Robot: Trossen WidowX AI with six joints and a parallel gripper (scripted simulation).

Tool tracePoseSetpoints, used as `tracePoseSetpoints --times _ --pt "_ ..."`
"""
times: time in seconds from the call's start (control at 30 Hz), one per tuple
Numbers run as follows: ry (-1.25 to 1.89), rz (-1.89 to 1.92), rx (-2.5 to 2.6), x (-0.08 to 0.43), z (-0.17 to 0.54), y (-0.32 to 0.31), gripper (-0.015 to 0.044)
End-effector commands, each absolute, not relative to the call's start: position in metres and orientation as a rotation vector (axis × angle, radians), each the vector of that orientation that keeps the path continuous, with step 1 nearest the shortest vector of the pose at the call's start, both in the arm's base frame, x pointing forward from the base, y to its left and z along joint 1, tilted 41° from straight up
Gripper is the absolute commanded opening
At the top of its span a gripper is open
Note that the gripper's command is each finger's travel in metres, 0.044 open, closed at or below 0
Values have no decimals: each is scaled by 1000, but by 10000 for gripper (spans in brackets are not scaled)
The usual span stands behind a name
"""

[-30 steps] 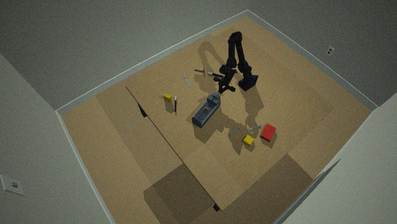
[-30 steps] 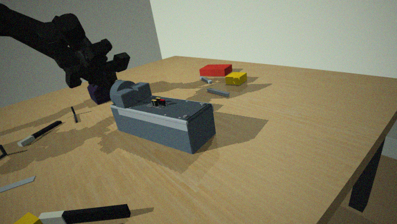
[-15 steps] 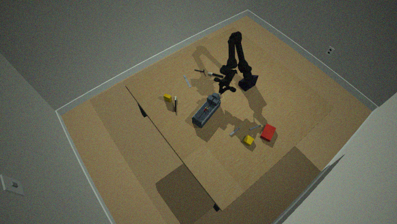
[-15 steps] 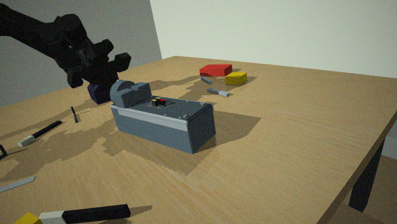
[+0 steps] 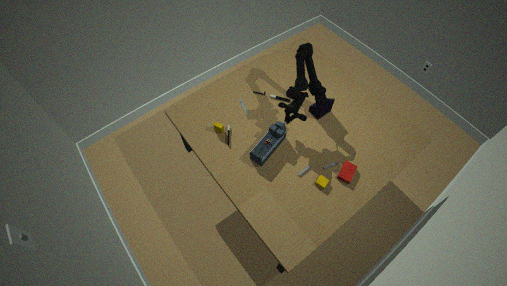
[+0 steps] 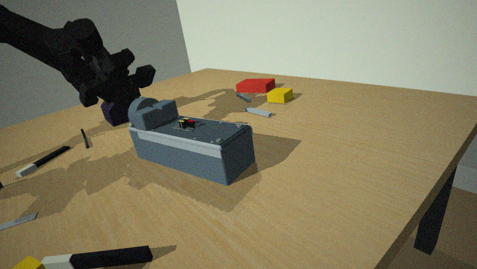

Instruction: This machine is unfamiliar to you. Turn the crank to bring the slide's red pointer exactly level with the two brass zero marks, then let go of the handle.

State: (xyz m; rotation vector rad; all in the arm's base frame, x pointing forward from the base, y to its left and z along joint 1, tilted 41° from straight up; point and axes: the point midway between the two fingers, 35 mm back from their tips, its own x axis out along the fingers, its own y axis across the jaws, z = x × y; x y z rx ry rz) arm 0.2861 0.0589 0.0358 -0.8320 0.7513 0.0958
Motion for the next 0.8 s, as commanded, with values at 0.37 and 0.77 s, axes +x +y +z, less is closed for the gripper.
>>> tracePoseSetpoints --times 0.37,0.77 --pt "768 117 -835 283 21 60 0" --pt "768 117 -836 283 10 56 0"
